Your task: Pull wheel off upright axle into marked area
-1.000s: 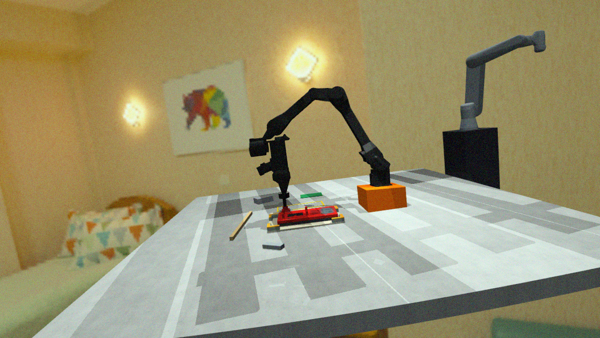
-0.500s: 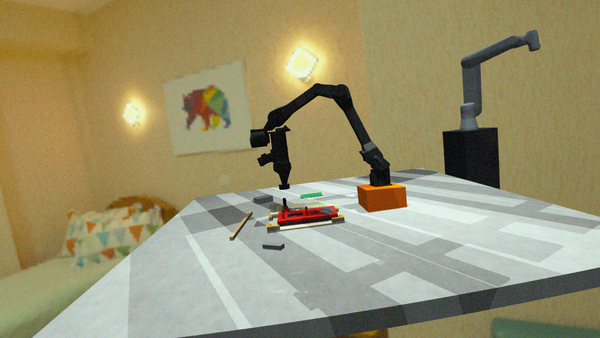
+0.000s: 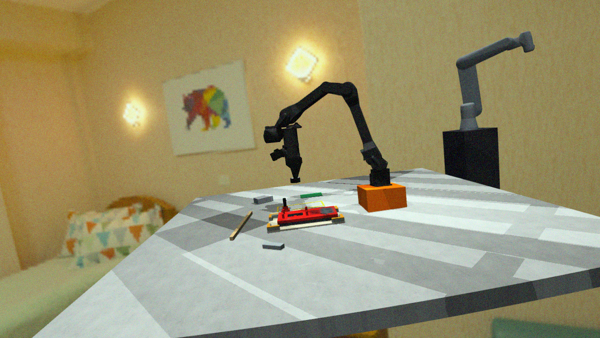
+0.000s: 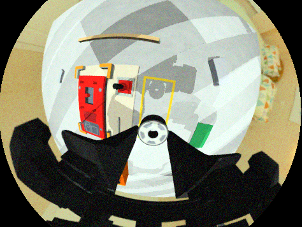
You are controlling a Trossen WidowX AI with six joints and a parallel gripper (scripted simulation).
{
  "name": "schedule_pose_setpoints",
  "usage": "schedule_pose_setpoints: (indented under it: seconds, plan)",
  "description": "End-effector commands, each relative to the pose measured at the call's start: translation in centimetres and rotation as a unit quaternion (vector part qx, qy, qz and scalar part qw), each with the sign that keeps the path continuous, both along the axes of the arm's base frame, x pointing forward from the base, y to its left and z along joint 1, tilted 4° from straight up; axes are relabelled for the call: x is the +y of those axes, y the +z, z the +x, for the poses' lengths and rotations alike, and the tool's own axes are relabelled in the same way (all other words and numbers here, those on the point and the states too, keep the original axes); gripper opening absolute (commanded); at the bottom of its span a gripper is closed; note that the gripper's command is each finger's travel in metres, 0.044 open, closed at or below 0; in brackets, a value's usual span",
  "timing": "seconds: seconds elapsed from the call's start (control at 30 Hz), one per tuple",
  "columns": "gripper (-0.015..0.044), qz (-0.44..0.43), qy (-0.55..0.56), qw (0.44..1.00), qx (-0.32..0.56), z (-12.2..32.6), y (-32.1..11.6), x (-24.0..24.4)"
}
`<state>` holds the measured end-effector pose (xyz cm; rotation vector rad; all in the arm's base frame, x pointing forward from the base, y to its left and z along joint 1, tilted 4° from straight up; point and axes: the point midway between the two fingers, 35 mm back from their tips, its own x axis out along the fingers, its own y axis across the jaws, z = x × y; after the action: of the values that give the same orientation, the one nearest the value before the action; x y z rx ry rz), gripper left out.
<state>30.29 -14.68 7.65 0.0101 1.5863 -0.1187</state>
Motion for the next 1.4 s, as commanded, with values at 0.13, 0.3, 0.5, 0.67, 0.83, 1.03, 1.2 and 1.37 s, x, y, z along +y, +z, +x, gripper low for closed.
schedule_pose_setpoints:
  seconds: [0.13, 0.3, 0.5, 0.67, 0.83, 1.03, 1.2, 1.37]
  plan:
    - [0.0, 0.0, 0.005, 1.0, 0.004, -0.7, -1.3, -0.5]
    - [0.0, 0.0, 0.005, 1.0, 0.004, -0.7, -2.3, -0.5]
    - [0.0, -0.001, 0.005, 1.0, 0.004, -0.5, -5.2, -0.8]
    - [0.0, -0.001, 0.005, 1.0, 0.004, -0.7, -8.9, -1.1]
    - [0.0, -0.001, 0.005, 1.0, 0.004, -1.0, -10.6, -1.1]
    - [0.0131, 0.002, 0.003, 1.0, 0.005, -0.9, -10.1, -1.0]
    - [0.0262, 0.002, 0.003, 1.0, 0.005, -0.9, -10.1, -1.0]
    - [0.03, 0.001, 0.004, 1.0, 0.005, -0.6, -6.7, -0.8]
